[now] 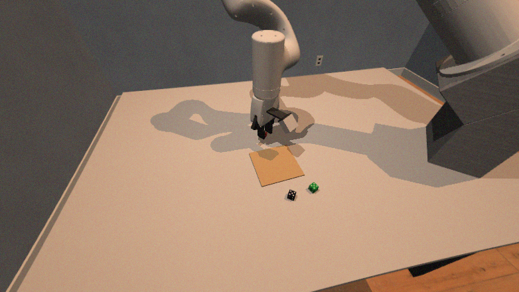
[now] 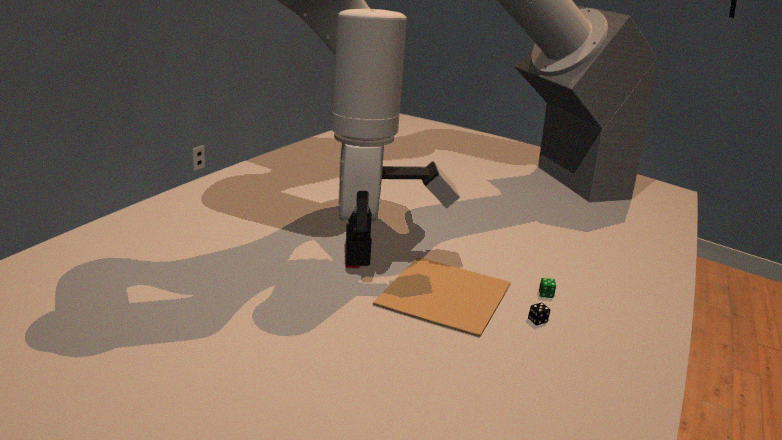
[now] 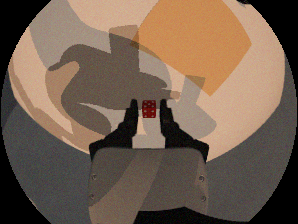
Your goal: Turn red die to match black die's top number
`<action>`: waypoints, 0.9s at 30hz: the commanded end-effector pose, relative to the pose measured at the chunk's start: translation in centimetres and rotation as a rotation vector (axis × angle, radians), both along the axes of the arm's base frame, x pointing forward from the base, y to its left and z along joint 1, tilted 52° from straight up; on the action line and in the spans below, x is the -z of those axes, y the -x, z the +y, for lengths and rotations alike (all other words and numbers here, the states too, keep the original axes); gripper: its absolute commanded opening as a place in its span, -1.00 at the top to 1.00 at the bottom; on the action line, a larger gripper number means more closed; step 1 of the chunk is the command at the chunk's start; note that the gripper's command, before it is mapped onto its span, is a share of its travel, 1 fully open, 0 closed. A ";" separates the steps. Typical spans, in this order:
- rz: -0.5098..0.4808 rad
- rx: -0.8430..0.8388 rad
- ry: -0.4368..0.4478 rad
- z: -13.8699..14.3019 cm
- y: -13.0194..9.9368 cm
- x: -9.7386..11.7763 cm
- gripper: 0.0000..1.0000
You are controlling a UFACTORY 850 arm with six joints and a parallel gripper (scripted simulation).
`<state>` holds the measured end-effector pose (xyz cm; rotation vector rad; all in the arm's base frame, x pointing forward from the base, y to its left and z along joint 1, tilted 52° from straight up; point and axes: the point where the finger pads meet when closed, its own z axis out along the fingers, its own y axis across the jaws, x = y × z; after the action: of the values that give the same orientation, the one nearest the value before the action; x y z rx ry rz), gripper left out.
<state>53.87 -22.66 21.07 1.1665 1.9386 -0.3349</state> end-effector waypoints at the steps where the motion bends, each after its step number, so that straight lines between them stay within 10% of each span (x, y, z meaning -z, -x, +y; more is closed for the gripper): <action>1: -0.001 0.000 0.000 -0.3 -0.3 0.3 0.28; 27: -0.001 0.000 0.000 -0.5 -0.5 0.5 0.28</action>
<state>54.34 -23.19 20.51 1.1664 1.9386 -0.3348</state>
